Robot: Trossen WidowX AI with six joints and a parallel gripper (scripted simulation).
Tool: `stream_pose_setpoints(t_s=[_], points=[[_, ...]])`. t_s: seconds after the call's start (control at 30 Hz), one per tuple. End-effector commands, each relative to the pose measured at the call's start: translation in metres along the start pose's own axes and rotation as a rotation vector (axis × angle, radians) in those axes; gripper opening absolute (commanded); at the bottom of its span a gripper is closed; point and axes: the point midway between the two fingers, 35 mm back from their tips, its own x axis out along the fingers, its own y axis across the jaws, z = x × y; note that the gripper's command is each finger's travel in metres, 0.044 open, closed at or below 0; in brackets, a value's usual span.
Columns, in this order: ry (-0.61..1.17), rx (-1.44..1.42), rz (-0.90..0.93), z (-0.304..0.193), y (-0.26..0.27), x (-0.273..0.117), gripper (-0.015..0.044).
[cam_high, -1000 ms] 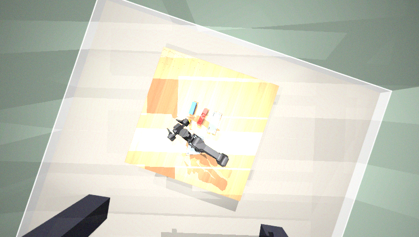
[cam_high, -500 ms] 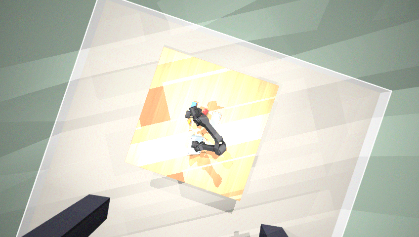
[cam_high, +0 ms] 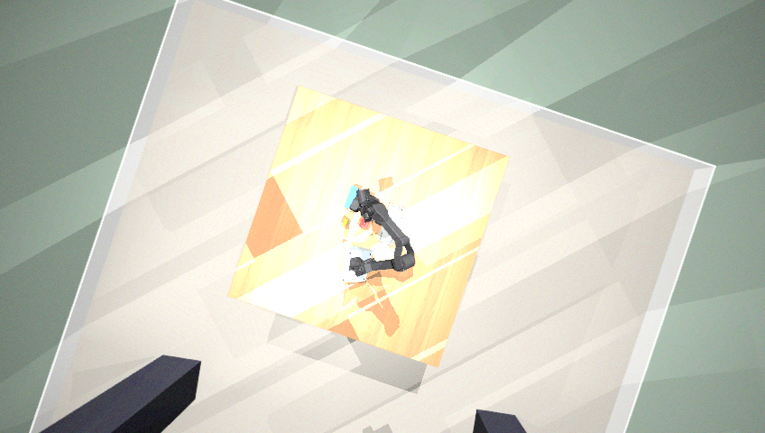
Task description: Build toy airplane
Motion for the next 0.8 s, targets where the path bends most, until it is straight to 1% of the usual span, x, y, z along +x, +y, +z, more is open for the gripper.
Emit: stream_pose_setpoints(t_s=[0.0, 0.07, 0.17, 0.77], points=[[0.004, -0.014, -0.012, -0.004, -0.001, 0.016, 0.0440], [0.004, -0.014, -0.012, -0.004, -0.001, 0.017, 0.0440], [0.004, -0.014, -0.013, -0.004, -0.001, 0.030, 0.0440], [0.004, -0.014, -0.012, -0.004, -0.001, 0.054, 0.0440]])
